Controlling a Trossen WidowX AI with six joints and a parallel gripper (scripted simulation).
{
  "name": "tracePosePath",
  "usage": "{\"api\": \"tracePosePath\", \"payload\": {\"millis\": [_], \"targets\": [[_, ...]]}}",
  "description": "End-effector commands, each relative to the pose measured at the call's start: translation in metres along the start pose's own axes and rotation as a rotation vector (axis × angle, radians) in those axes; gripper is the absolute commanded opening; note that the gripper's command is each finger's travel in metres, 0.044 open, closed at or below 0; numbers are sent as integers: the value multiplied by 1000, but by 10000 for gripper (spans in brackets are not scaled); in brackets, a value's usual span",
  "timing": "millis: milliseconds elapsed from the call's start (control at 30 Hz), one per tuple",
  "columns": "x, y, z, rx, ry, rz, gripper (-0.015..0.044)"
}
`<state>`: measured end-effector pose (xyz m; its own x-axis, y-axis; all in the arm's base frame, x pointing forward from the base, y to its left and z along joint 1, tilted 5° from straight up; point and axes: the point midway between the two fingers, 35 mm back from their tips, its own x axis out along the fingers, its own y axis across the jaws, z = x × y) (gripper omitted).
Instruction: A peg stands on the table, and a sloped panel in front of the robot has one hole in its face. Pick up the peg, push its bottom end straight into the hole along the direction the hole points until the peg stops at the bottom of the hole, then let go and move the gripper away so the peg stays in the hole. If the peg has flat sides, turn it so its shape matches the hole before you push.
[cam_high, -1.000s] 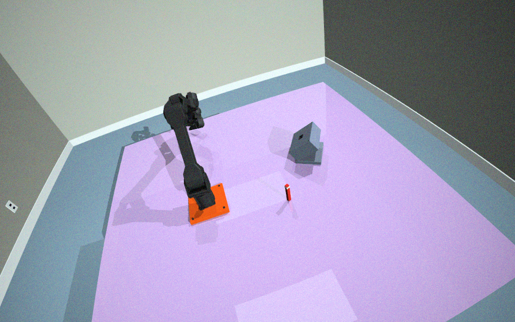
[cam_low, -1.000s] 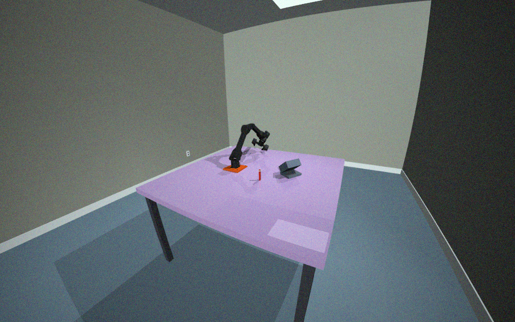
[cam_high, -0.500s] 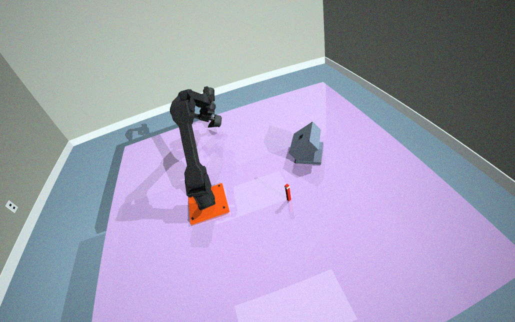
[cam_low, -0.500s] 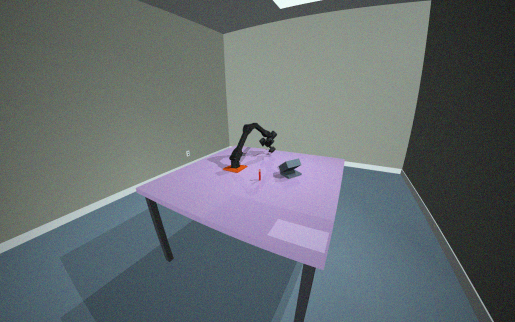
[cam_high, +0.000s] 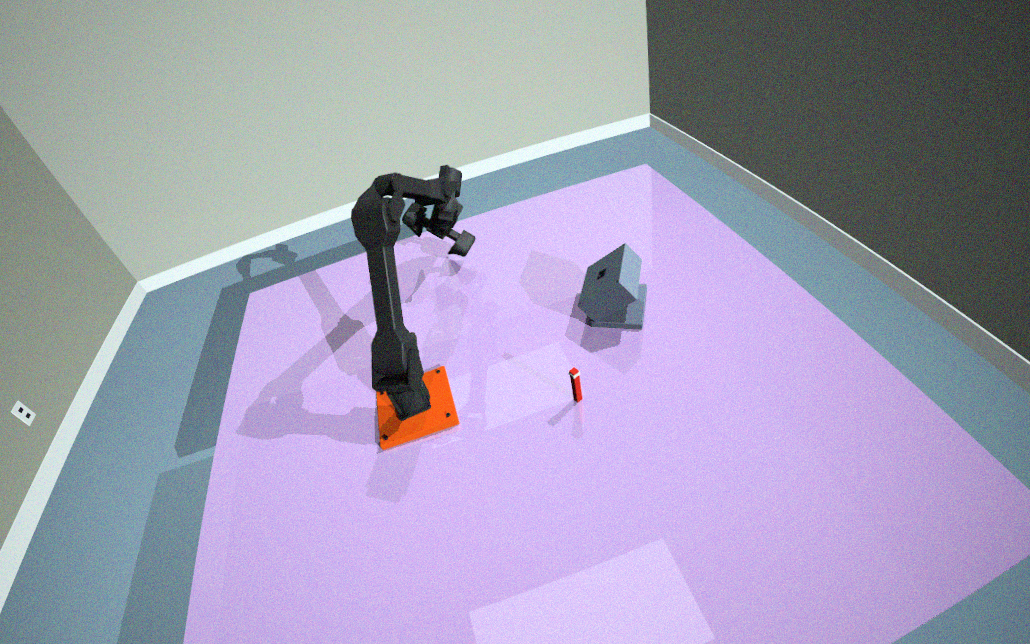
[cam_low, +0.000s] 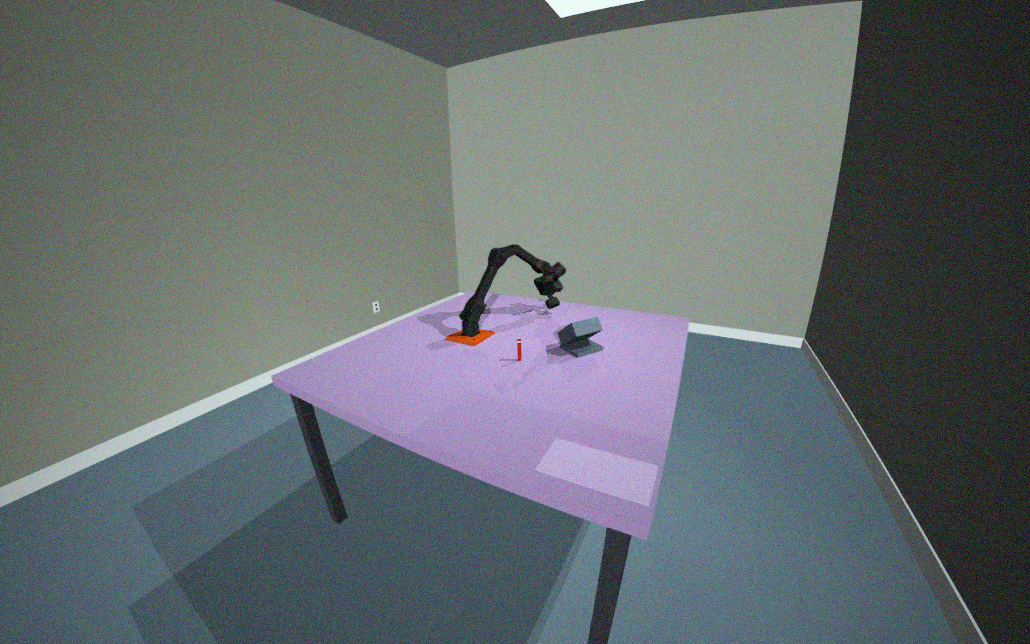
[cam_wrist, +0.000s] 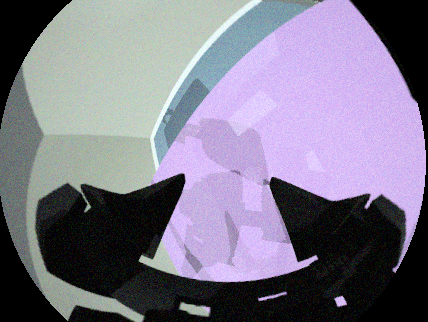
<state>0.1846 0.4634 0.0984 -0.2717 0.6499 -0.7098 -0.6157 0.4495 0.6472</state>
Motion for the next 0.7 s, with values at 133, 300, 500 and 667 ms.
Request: {"api": "tracePosePath", "payload": {"millis": [133,300,500,667], "targets": [[-31,-45,13,236,-52,-77,440],[-51,-70,18,373,-89,-115,440],[-76,-99,22,538,-135,-157,440],[-97,-123,22,679,-176,-188,440]]}}
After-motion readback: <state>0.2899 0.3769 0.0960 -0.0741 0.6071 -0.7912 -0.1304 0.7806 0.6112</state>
